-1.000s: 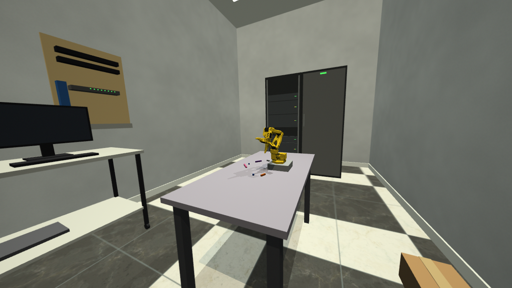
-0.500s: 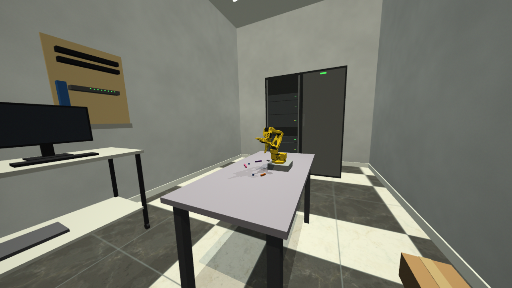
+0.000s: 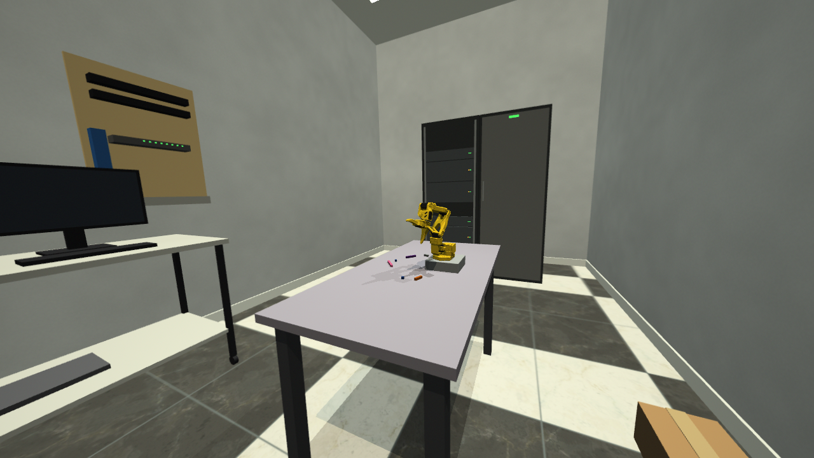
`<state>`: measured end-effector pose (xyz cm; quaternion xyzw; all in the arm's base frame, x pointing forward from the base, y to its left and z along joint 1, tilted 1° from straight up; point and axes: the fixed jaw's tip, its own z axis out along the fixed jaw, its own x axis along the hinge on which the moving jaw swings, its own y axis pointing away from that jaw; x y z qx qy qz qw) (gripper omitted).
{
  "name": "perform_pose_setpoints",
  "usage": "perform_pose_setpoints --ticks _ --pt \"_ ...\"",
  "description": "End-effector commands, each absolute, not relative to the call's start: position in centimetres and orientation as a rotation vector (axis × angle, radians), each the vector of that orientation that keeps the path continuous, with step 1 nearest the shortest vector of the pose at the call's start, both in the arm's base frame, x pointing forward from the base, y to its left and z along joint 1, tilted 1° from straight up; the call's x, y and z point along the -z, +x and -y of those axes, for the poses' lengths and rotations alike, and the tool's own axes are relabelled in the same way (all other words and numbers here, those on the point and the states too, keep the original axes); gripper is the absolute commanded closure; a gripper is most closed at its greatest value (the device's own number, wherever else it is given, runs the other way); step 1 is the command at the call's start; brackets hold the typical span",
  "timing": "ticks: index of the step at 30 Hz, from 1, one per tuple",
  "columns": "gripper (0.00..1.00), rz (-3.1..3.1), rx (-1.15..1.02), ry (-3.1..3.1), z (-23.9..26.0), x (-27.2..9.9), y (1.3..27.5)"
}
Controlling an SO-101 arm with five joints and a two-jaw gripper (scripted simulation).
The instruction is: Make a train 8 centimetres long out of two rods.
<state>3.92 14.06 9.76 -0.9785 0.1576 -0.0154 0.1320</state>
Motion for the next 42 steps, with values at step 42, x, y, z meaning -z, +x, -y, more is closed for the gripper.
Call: perform_pose_setpoints --ticks 42 --pt "0.37 -0.545 0.205 -3.014 -5.1 -7.0 17.7"
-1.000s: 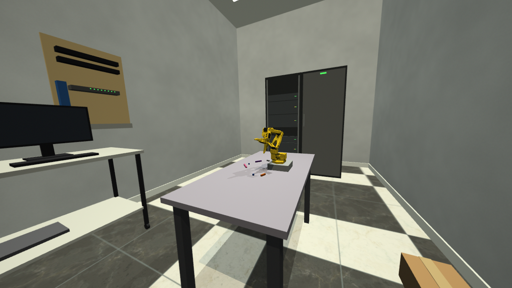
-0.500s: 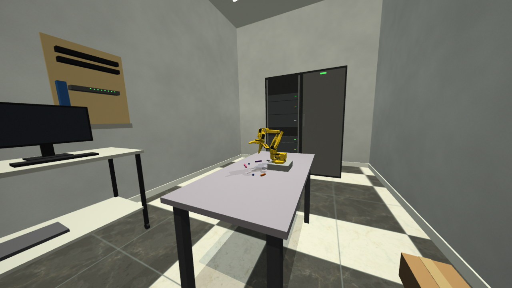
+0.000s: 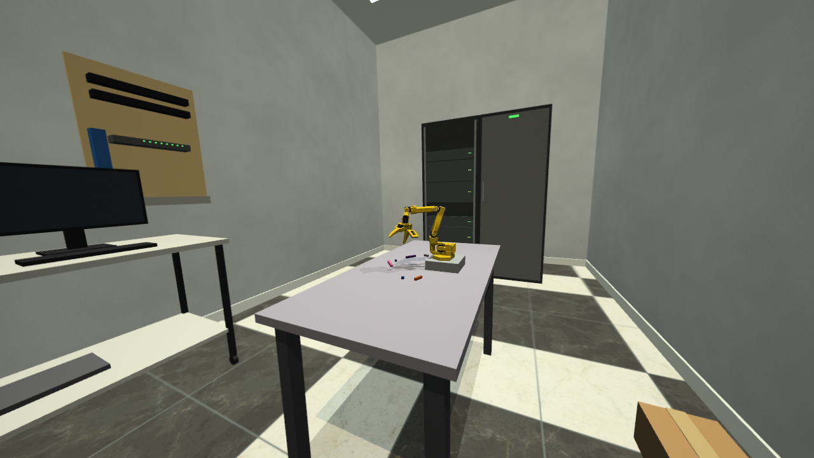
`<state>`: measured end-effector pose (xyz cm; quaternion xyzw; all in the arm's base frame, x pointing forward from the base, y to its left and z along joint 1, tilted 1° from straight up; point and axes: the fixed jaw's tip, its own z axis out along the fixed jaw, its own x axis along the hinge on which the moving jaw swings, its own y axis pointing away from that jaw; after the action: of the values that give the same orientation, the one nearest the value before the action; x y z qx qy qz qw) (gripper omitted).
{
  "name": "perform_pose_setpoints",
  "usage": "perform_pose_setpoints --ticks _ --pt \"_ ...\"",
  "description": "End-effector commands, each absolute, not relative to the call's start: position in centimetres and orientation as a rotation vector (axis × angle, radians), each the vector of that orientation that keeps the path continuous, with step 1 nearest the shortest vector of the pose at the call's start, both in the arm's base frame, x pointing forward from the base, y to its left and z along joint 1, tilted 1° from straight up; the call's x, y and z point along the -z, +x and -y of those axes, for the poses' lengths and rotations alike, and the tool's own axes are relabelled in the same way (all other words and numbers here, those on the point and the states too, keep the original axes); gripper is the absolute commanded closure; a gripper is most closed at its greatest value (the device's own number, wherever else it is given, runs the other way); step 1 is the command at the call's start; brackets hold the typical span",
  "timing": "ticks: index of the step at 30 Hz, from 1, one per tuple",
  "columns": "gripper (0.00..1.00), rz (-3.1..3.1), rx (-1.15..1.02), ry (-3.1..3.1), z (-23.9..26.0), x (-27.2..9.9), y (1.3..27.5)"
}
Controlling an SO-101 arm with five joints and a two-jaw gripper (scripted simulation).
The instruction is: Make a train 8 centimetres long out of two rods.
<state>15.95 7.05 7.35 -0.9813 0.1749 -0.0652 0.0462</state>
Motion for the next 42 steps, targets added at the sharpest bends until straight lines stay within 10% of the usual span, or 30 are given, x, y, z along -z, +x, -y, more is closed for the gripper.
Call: perform_pose_setpoints --ticks 1,14,42 --pt "0.39 -0.549 0.202 -3.022 -4.3 -6.8 18.1" --pt "0.57 -0.593 0.129 -3.085 5.1 -4.6 19.5" --pt "0.81 -0.633 0.0 -3.077 16.6 -1.1 13.8"
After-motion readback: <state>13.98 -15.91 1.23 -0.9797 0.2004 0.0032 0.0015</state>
